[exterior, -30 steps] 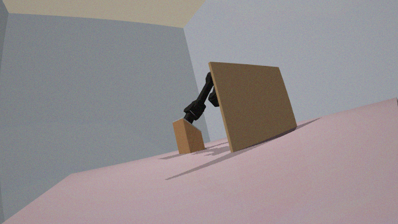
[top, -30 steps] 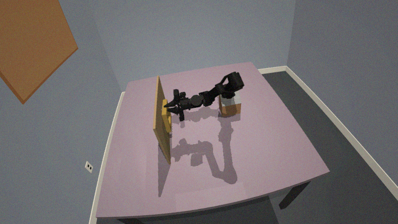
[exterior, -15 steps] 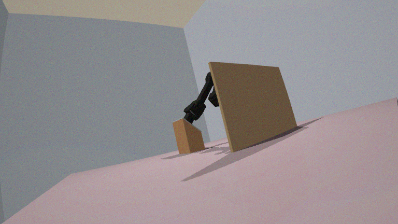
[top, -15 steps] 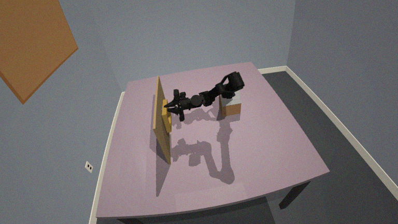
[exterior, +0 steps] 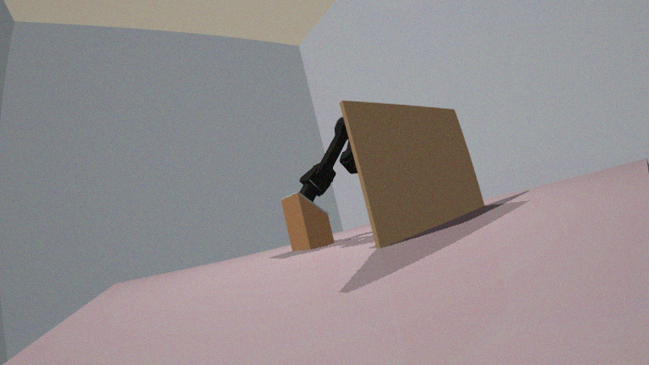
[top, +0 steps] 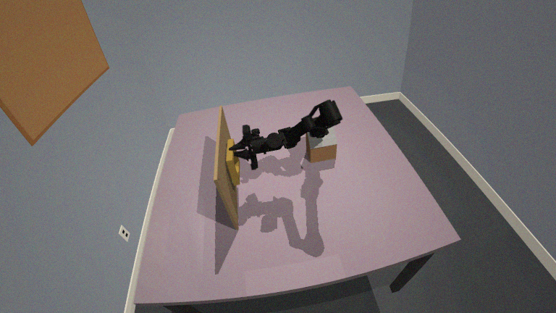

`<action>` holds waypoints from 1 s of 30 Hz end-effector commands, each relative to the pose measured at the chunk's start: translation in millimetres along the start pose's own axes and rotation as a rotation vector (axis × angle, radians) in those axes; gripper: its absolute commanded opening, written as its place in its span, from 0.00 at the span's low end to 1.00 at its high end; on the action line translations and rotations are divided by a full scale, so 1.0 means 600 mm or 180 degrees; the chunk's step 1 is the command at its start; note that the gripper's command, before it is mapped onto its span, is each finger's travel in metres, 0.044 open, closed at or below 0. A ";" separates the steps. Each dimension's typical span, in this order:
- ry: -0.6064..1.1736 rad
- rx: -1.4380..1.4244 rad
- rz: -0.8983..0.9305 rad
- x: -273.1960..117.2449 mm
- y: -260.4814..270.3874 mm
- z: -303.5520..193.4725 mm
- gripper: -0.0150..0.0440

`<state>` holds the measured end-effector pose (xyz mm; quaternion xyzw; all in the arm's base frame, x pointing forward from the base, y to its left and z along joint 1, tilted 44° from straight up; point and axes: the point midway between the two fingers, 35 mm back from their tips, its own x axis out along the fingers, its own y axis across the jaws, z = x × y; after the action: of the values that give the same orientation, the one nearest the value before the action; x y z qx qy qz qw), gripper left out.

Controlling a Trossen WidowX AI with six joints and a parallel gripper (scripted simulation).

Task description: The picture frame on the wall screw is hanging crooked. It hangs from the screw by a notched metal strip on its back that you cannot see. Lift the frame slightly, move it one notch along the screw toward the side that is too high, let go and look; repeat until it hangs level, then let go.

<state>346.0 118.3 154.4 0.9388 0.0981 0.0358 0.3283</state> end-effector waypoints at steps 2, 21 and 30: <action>0.0006 -0.0006 0.0051 0.002 0.007 -0.006 0.25; 0.0006 -0.0006 0.0051 0.002 0.008 -0.012 0.25; 0.0006 -0.0006 0.0051 0.002 0.005 -0.012 0.25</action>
<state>345.3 121.4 159.1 0.9390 0.0966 0.0358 0.3282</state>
